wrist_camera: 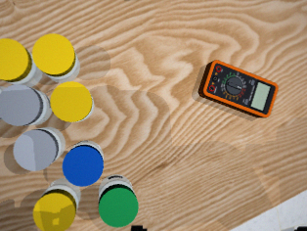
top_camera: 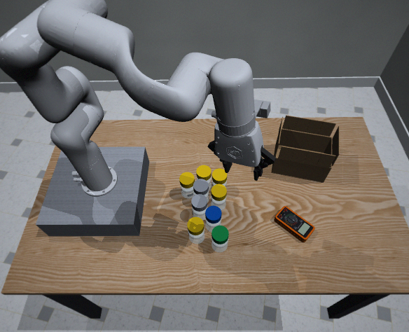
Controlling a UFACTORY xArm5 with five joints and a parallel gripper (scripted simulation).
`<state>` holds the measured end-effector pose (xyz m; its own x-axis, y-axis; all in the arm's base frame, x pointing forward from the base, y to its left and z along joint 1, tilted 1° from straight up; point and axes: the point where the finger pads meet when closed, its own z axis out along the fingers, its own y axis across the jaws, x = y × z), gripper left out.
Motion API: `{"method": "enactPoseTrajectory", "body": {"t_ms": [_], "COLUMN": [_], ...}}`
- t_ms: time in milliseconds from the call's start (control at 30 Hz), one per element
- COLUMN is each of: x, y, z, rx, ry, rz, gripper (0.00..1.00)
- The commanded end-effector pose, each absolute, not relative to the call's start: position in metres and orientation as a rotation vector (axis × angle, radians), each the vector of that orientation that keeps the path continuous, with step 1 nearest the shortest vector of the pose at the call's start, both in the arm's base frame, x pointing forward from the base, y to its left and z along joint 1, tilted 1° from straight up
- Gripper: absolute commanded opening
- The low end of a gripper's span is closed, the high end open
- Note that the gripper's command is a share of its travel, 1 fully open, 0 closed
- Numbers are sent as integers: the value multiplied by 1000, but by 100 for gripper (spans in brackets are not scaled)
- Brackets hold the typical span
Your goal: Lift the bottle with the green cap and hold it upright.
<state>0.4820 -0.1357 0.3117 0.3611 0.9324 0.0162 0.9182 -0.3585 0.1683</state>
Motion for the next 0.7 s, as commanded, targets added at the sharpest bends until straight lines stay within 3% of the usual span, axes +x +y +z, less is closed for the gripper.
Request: {"method": "enactPoseTrajectory", "body": {"t_ms": [0,333,667], "x": [465,422,407], "y": [-131,-118,-114], "z": [317,326,330], "rx": [2453,2383,2356], "ry": [1779,1991,2065], "rz": [121,28,-1], "gripper": [79,79,79]}}
